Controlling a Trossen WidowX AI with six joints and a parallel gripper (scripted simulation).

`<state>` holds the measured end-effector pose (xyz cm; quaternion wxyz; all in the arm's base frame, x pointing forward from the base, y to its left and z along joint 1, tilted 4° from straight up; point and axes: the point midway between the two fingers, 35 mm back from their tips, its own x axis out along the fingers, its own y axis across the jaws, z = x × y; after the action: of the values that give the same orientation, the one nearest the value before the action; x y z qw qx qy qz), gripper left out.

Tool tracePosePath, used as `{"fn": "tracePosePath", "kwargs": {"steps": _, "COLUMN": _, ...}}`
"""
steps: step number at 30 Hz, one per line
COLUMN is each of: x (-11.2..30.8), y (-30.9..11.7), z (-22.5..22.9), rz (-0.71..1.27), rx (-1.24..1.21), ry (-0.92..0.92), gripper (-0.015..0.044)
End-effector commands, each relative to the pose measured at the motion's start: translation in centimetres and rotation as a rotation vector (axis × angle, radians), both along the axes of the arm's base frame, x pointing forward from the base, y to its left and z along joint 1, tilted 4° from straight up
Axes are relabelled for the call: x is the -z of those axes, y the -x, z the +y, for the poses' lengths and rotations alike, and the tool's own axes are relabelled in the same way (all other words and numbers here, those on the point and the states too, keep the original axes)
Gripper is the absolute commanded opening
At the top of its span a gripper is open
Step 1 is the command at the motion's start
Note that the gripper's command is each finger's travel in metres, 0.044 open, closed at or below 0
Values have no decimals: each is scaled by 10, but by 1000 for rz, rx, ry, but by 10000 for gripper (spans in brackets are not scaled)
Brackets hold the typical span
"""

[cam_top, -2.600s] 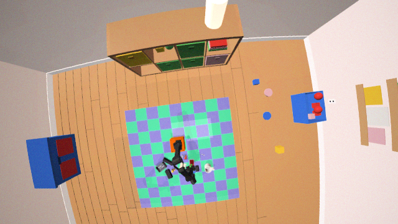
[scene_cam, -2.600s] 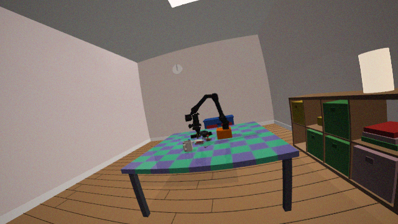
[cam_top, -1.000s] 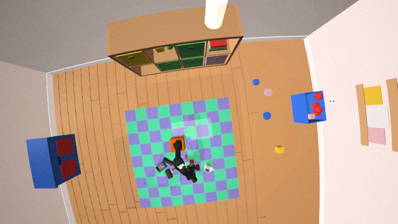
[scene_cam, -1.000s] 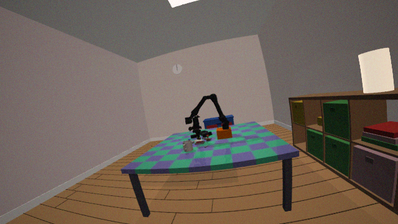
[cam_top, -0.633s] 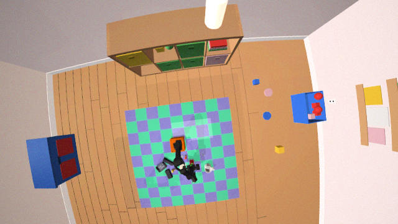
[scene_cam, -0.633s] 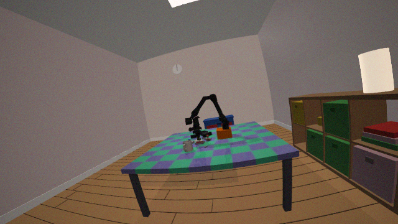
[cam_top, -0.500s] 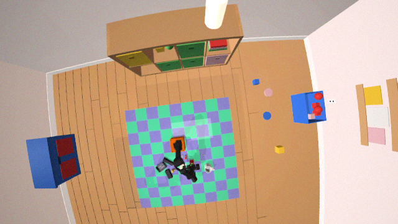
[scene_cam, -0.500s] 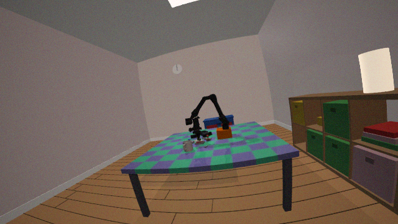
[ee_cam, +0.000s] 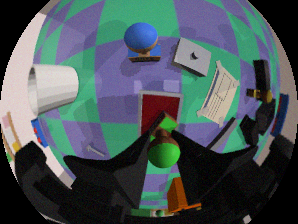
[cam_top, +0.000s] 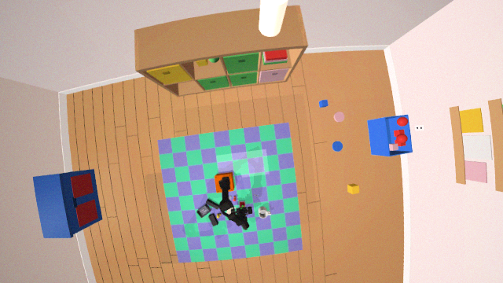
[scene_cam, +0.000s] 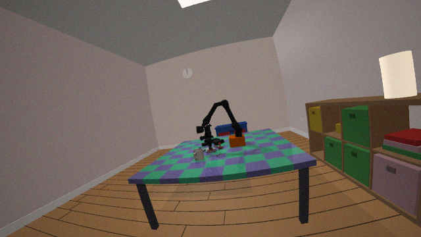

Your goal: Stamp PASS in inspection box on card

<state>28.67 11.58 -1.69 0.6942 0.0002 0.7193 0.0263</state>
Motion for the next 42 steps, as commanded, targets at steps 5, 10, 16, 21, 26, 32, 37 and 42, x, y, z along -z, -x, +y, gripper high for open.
{"fn": "tracePosePath", "kwargs": {"steps": 5, "x": 6, "y": 1, "z": 1, "rz": 2, "rx": 3, "ry": -3, "gripper": 0}}
{"fn": "tracePosePath", "kwargs": {"steps": 10, "x": 6, "y": 1, "z": 1, "rz": 2, "rx": 3, "ry": -3, "gripper": 0}}
{"fn": "tracePosePath", "kwargs": {"steps": 16, "x": 7, "y": 1, "z": 1, "rz": 0, "rx": 0, "ry": -2, "gripper": 0}}
{"fn": "tracePosePath", "kwargs": {"steps": 21, "x": 8, "y": 1, "z": 1, "rz": 0, "rx": 0, "ry": -2, "gripper": 0}}
{"fn": "tracePosePath", "kwargs": {"steps": 26, "x": 9, "y": 1, "z": 1, "rz": 0, "rx": 0, "ry": -2, "gripper": 0}}
{"fn": "tracePosePath", "kwargs": {"steps": 32, "x": 10, "y": 1, "z": 1, "rz": 0, "rx": 0, "ry": -2, "gripper": 0}}
{"fn": "tracePosePath", "kwargs": {"steps": 37, "x": 10, "y": 1, "z": 1, "rz": 0, "rx": 0, "ry": -2, "gripper": 0}}
{"fn": "tracePosePath", "kwargs": {"steps": 42, "x": 11, "y": 1, "z": 1, "rz": 0, "rx": 0, "ry": -2, "gripper": 0}}
